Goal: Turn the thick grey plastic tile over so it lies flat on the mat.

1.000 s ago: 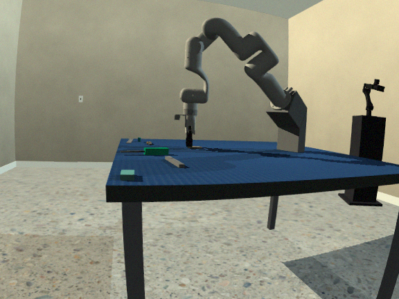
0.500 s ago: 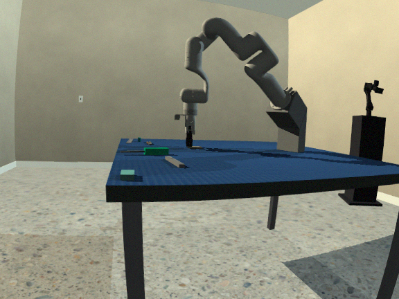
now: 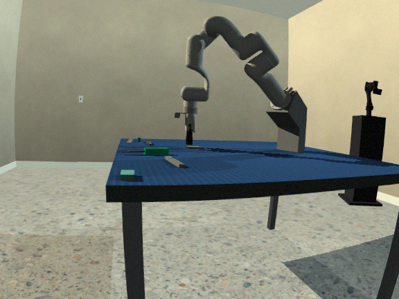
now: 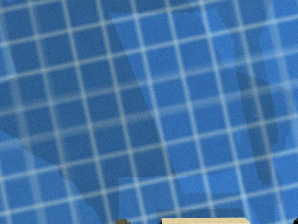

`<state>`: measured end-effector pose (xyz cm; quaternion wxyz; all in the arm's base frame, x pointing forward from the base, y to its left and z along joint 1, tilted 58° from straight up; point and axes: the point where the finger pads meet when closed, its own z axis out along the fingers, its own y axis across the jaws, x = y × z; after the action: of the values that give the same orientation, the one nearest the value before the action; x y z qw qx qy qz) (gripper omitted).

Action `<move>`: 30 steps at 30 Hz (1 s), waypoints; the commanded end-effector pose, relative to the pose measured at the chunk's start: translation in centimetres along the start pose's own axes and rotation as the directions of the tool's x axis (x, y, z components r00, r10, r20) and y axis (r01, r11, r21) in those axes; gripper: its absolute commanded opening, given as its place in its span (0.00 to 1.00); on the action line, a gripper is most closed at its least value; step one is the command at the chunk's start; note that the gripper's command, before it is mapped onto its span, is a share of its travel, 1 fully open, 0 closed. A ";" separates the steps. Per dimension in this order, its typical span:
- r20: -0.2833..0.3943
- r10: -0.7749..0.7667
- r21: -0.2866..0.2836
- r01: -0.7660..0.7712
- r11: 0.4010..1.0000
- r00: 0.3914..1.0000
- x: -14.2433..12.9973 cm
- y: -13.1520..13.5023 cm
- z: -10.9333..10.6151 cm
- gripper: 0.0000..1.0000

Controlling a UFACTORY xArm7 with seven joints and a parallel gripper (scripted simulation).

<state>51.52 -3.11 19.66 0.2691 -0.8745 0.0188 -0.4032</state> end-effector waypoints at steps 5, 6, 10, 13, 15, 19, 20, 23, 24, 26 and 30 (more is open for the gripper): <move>-0.001 0.001 -0.001 -0.001 1.000 1.000 0.1 0.1 -1.2 1.00; -0.001 0.001 -0.001 -0.001 1.000 1.000 0.1 0.1 -1.4 1.00; -0.001 0.001 -0.001 -0.001 1.000 1.000 0.1 0.1 -2.1 1.00; -0.001 0.001 -0.001 -0.001 1.000 1.000 0.1 0.1 -2.6 1.00; 0.000 0.001 -0.001 -0.001 1.000 1.000 0.1 0.1 -3.0 1.00; -0.001 0.001 -0.001 -0.001 1.000 1.000 0.1 0.1 -3.6 1.00; -0.001 0.001 -0.001 -0.001 1.000 1.000 0.1 0.1 -3.7 1.00; 0.000 0.001 -0.001 -0.001 1.000 1.000 0.1 0.1 -3.9 1.00; 0.000 0.001 -0.001 -0.001 1.000 1.000 0.1 0.1 -4.0 1.00; -0.001 0.001 -0.001 -0.001 1.000 1.000 0.1 0.1 -4.2 1.00; -0.001 0.001 -0.001 -0.001 1.000 1.000 0.1 0.1 -4.6 1.00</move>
<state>48.62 -4.96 21.79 0.2691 -0.8741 0.0188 -0.4039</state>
